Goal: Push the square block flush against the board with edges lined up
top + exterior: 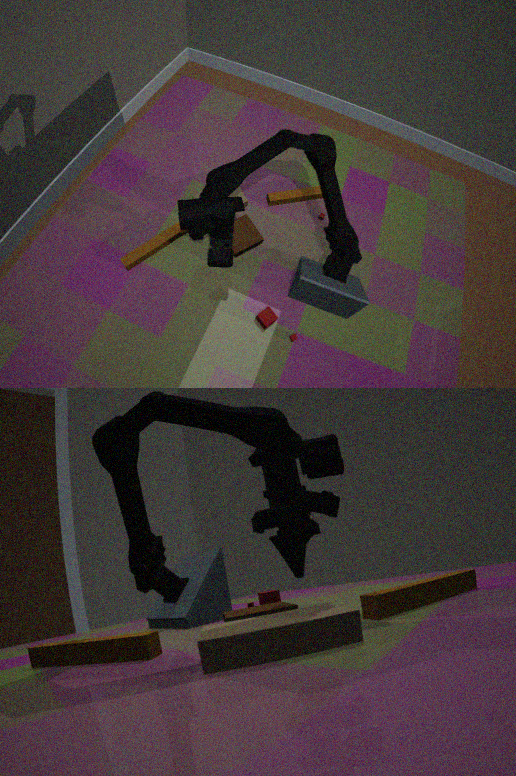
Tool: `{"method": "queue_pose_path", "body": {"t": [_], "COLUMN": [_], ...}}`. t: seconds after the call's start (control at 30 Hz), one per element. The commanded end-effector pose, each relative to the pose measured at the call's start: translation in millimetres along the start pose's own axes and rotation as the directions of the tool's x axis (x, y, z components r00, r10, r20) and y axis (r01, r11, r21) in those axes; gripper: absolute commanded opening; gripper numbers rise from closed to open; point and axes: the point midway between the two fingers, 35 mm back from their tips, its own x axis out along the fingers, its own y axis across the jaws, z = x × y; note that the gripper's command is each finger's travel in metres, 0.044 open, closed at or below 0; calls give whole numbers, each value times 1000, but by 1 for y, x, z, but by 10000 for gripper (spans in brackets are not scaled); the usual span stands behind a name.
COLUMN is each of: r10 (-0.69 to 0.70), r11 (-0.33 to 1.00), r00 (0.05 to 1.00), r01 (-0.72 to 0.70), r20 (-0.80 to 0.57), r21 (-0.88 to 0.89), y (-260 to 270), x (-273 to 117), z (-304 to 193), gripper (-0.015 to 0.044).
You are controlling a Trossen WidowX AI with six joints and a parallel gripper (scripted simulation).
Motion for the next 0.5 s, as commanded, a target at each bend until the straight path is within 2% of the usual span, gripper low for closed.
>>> {"method": "queue_pose_path", "body": {"t": [0.0,0.23,0.47], "r10": [6,6,7], "r11": [990,929,814], "r00": [1000,1000,1000], "r01": [-6,-5,-5], "r20": [0,0,-2], "r21": [139,371,581], "y": [5,12,18], "x": [-1,0,1], "z": [-10,-26,-42], "gripper": [0,0,0]}}
